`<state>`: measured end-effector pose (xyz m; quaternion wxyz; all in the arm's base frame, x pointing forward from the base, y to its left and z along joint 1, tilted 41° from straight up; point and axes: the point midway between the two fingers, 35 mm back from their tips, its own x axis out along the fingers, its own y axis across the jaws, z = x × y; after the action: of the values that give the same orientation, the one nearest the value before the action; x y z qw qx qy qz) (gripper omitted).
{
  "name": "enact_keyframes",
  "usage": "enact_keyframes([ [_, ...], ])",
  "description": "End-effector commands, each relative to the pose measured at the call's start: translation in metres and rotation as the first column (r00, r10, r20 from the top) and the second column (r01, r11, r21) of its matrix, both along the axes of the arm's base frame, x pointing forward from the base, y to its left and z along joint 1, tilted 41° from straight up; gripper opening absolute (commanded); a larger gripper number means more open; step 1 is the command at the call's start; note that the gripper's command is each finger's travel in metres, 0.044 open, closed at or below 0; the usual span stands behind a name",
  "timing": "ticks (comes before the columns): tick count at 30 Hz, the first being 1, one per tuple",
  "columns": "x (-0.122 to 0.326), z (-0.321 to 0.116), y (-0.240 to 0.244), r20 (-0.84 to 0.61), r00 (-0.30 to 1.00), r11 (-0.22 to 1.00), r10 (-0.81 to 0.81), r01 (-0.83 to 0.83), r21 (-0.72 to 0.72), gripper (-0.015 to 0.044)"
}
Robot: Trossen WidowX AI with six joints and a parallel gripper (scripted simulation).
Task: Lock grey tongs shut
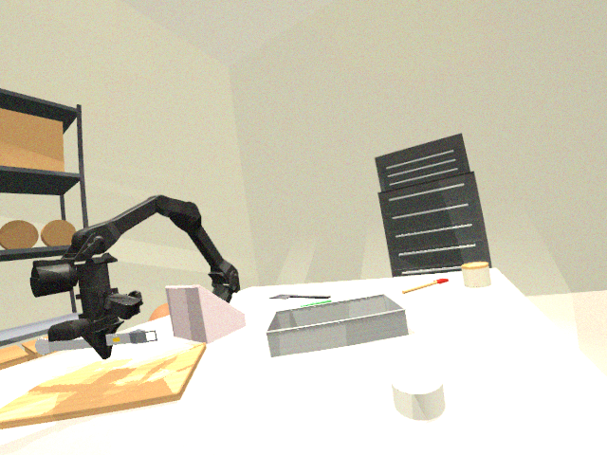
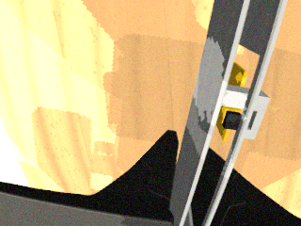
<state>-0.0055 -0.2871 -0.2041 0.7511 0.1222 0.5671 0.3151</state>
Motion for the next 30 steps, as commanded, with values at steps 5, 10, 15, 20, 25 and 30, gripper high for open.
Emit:
enact_keyframes([
  [5, 0.0026, -0.0077, 0.0096, 0.0, 1.0, 1.0, -0.005, 0.005, 0.003, -0.015],
  [10, 0.0018, -0.0071, 0.0089, 0.0, 1.0, 1.0, 0.0, 0.0, 0.003, -0.0124],
  [15, 0.0018, -0.0071, 0.0089, 0.0, 1.0, 1.0, 0.0, 0.0, 0.003, 0.0007],
  [20, 0.0018, -0.0071, 0.0089, 0.0, 1.0, 1.0, 0.0, 0.0, 0.003, 0.0139],
  [25, 0.0018, -0.0071, 0.0089, 0.0, 1.0, 1.0, 0.0, 0.0, 0.003, 0.027],
  [30, 0.0018, -0.0071, 0.0089, 0.0, 1.0, 1.0, 0.0, 0.0, 0.003, 0.0401],
])
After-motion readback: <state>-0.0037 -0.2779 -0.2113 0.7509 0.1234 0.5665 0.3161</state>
